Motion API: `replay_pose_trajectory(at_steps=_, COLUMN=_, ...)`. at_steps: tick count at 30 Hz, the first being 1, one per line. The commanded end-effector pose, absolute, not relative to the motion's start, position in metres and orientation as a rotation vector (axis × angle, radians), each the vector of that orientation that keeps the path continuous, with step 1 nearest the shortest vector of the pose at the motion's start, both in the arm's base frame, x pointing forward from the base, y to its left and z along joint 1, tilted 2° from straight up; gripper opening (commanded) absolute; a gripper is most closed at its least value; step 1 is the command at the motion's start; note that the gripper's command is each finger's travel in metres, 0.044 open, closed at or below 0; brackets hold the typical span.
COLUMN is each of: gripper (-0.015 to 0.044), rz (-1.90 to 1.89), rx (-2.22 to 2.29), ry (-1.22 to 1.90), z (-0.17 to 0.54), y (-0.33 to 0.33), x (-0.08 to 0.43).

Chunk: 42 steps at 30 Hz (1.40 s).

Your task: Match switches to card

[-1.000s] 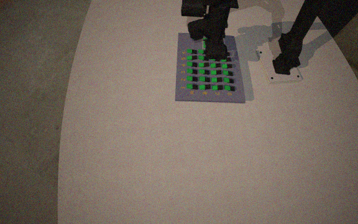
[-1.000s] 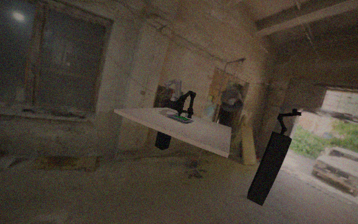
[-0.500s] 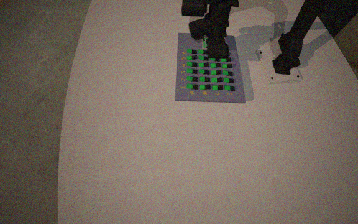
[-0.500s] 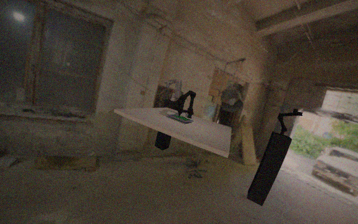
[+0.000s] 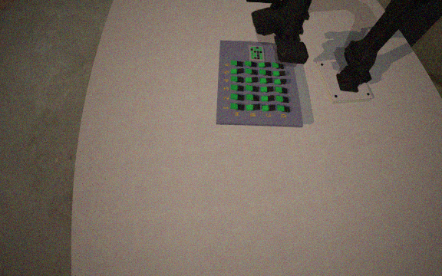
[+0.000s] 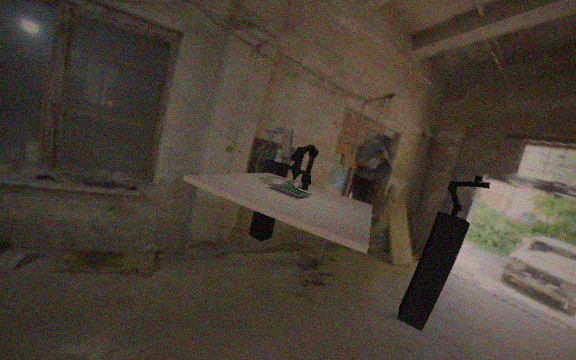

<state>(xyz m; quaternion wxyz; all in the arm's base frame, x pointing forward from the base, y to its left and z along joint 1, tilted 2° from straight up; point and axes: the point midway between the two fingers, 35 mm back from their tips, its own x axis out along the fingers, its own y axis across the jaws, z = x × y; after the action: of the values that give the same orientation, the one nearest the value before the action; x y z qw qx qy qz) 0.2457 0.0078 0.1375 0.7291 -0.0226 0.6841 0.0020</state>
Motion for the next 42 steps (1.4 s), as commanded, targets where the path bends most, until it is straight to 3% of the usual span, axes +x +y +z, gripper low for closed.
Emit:
replay_pose_trajectory(at_steps=1, gripper=0.0000, rz=0.000, rx=-0.046, ry=1.516, z=0.133, y=0.015, x=0.223)
replay_pose_trajectory(at_steps=42, gripper=0.0000, rz=0.001, rx=-0.046, ry=1.490, z=0.074, y=0.014, x=0.226)
